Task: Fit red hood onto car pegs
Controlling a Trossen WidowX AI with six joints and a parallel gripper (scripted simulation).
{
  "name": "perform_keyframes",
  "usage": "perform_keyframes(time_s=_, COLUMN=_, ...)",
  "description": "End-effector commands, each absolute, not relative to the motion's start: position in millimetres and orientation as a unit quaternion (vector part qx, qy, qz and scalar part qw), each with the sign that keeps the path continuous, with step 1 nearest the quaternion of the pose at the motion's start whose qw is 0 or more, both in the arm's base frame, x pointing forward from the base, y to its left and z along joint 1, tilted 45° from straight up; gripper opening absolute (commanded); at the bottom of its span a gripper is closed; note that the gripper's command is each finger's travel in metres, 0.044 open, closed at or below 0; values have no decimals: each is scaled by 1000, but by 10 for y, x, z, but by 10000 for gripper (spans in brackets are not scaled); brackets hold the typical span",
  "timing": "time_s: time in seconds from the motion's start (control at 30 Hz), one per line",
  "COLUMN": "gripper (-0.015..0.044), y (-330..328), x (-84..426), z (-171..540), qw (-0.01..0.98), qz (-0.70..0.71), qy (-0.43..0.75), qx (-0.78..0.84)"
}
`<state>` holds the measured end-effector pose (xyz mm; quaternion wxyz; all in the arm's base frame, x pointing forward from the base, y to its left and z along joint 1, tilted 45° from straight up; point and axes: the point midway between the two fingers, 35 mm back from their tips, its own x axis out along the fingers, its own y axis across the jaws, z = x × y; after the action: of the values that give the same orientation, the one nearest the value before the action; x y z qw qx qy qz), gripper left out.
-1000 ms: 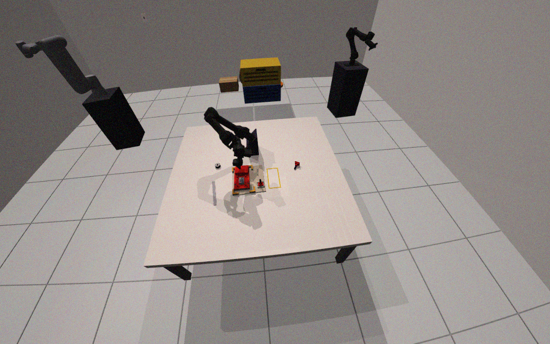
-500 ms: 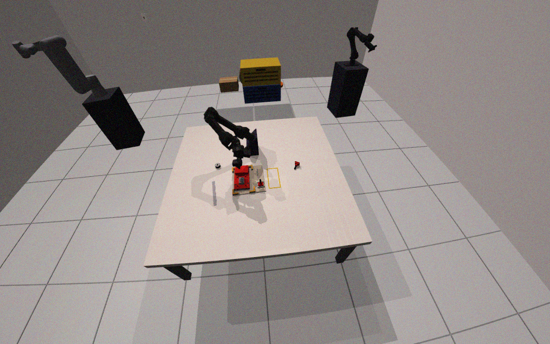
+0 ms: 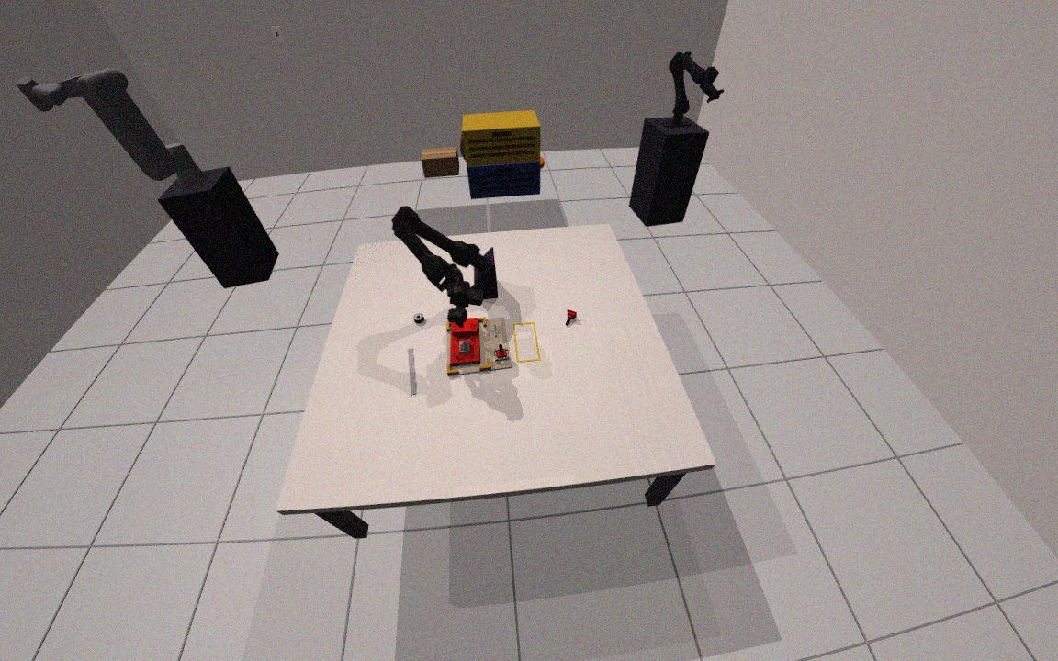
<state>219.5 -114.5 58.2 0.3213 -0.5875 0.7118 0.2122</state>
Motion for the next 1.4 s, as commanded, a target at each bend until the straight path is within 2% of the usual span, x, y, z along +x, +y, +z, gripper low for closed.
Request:
perform_keyframes(time_s=0.0, gripper=440, y=-1164, x=2180, z=550, qw=319, qz=215, qy=712, qx=-587)
perform_keyframes(time_s=1.37, gripper=440, y=-1382, x=2142, z=323, qw=318, qz=214, qy=713, qx=-588)
